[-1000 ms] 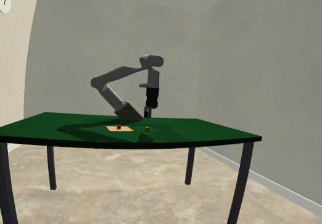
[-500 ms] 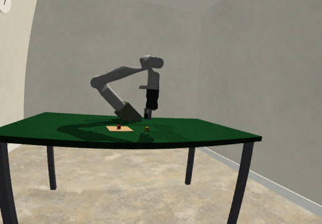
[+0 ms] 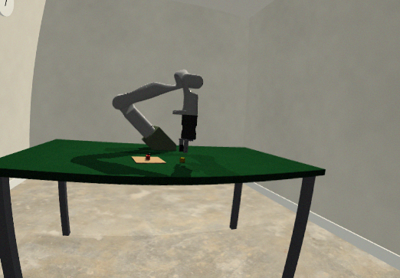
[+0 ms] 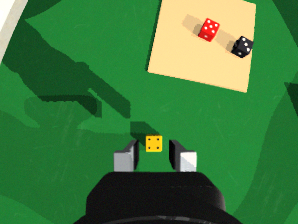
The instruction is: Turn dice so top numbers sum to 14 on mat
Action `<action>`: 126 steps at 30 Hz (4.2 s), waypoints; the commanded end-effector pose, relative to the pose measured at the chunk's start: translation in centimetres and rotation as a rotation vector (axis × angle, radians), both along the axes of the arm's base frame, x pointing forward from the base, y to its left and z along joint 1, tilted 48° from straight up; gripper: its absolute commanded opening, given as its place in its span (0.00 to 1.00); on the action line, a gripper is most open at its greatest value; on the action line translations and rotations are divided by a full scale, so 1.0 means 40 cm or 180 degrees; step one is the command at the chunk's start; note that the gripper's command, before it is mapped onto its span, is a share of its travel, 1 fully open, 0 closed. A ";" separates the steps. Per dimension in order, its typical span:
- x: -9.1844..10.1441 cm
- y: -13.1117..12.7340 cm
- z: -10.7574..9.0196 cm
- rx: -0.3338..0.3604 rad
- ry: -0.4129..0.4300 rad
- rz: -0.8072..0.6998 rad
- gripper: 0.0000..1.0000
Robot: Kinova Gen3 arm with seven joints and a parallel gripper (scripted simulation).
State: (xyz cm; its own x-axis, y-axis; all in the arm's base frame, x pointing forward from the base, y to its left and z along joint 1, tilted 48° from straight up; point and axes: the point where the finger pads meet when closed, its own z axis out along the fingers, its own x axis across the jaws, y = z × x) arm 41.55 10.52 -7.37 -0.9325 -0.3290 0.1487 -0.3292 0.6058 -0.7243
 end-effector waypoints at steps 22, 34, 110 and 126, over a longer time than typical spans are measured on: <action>0.009 -0.037 -0.033 -0.0009 -0.0001 -0.0005 0.70; 0.009 -0.038 -0.034 -0.0009 -0.0001 -0.0005 0.70; 0.010 -0.037 -0.035 -0.0009 -0.0001 -0.0005 0.70; 0.012 -0.047 -0.043 -0.0009 -0.0001 -0.0005 0.70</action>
